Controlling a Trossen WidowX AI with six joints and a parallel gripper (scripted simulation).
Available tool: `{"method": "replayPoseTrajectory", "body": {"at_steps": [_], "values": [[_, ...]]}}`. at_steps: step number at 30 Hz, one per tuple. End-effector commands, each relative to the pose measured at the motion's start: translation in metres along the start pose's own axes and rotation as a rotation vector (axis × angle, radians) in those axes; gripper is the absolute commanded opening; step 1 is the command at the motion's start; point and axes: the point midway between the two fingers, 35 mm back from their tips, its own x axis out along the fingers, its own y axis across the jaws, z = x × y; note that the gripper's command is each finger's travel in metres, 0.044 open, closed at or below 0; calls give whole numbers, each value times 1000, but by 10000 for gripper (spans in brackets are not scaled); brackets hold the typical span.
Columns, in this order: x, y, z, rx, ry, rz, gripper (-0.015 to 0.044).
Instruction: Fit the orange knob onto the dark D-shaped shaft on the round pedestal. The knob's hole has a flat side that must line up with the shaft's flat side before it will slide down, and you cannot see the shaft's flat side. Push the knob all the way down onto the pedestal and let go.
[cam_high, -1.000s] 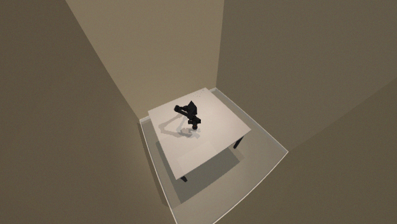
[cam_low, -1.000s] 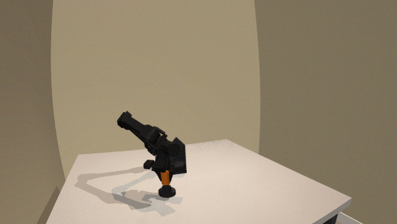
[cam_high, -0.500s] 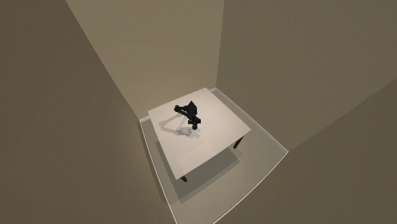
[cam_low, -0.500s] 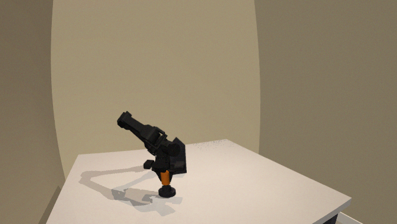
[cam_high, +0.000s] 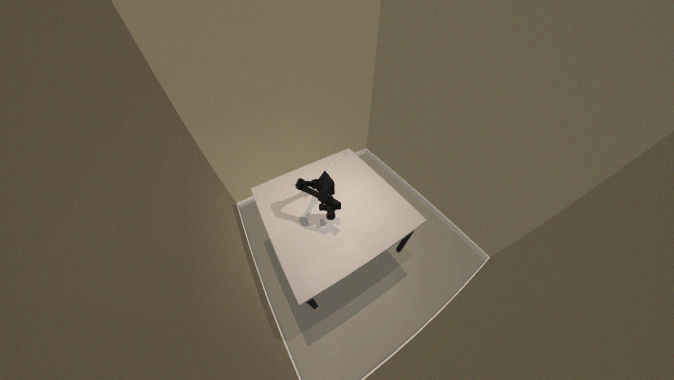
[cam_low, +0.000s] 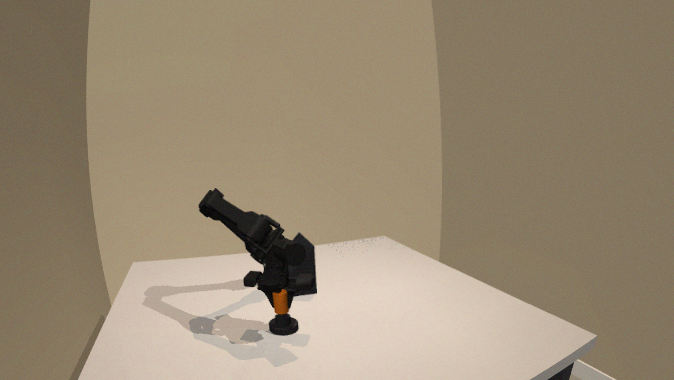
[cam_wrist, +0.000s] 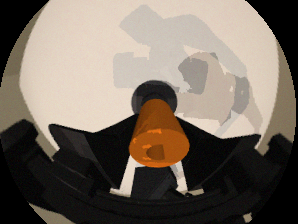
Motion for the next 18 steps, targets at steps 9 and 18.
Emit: {"method": "replayPoseTrajectory", "body": {"at_steps": [9,18], "values": [[-7,1,0,-1,-4,-1,0],[-4,3,1,51,-4,-1,0]]}}
